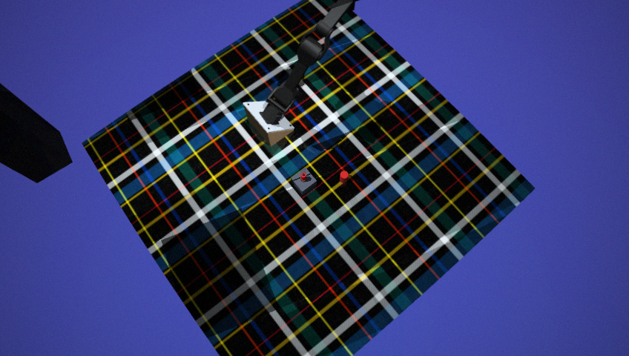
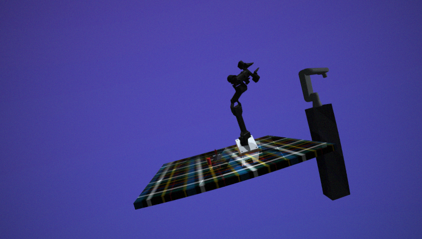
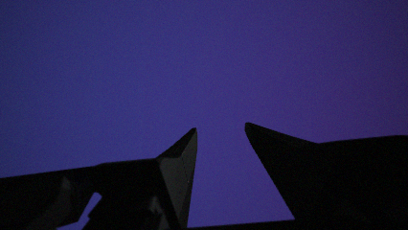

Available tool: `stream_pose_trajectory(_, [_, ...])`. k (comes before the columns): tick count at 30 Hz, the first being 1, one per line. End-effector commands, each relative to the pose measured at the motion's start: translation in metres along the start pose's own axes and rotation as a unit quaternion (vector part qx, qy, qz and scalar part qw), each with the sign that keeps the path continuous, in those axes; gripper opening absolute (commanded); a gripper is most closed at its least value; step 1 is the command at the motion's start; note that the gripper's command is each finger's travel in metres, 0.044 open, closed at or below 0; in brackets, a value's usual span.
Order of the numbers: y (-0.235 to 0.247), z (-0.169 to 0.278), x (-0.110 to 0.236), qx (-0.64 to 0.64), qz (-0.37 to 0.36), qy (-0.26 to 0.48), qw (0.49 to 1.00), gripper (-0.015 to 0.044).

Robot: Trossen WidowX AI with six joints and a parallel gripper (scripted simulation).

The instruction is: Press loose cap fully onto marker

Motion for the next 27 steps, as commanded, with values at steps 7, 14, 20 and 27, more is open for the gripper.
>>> stream_pose_trajectory(7, [0.123,0.046,0.025,-0.164,-0.135,0.13,0.969,0.0252])
stream_pose_trajectory(14, [0.174,0.06,0.06,-0.22,-0.195,0.21,0.933,0.0252])
stream_pose_trajectory(20, [0.232,0.067,0.122,-0.285,-0.263,0.31,0.868,0.0252])
stream_pose_trajectory(27, [0.286,0.053,0.207,-0.384,-0.303,0.425,0.762,0.0252])
Point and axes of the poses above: the point midway between the two fingers, 35 mm back from their tips, its own x axis back along the fingers, its own y axis across the jaws, z = x × y, the point moved 2 cm from there along x, back along the fingers, and after that the axes turned 12 degrees about x, right-handed, at the moved point
